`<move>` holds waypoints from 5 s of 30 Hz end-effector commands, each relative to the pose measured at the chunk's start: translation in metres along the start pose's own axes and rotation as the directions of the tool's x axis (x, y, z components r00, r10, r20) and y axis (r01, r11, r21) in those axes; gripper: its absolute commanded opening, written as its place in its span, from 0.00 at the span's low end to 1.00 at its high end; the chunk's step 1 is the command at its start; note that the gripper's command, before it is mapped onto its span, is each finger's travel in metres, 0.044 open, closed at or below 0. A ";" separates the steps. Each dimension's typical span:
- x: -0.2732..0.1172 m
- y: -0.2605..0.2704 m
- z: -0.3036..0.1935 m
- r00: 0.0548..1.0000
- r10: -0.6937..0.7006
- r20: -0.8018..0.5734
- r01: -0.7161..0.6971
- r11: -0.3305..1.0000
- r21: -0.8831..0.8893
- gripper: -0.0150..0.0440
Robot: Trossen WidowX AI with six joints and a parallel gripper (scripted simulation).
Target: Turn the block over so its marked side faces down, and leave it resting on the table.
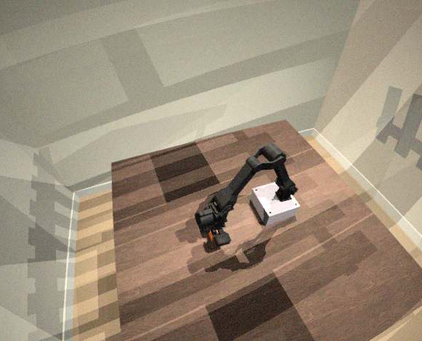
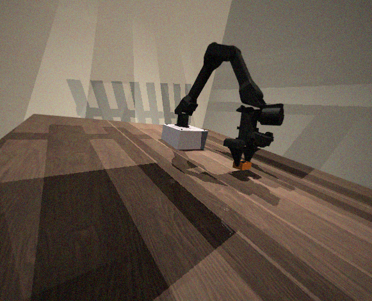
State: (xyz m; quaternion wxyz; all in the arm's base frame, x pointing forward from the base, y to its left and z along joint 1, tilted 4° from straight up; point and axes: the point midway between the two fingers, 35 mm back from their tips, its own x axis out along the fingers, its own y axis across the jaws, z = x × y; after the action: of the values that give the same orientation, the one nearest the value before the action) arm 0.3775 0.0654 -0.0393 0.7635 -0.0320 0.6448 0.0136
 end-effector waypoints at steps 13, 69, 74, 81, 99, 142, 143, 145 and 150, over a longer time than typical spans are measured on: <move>0.002 -0.001 -0.006 0.973 -0.005 0.229 0.005 1.000 -0.001 0.25; 0.024 -0.002 -0.022 0.572 -0.005 0.821 0.002 1.000 0.005 0.25; 0.024 -0.002 -0.022 0.572 -0.005 0.821 0.002 1.000 0.005 0.25; 0.024 -0.002 -0.022 0.572 -0.005 0.821 0.002 1.000 0.005 0.25; 0.024 -0.002 -0.022 0.572 -0.005 0.821 0.002 1.000 0.005 0.83; 0.022 0.002 -0.007 0.683 0.001 0.730 -0.001 1.000 -0.001 1.00; 0.019 0.002 -0.004 0.706 0.002 0.708 -0.002 1.000 -0.001 1.00; 0.012 0.003 -0.001 0.751 0.003 0.660 -0.003 1.000 -0.002 1.00; -0.017 0.002 -0.006 0.852 0.002 0.524 -0.002 1.000 0.000 1.00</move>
State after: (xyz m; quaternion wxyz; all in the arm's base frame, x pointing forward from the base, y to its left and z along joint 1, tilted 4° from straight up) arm 0.3735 0.0661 -0.0531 0.9387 -0.0311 0.3426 0.0232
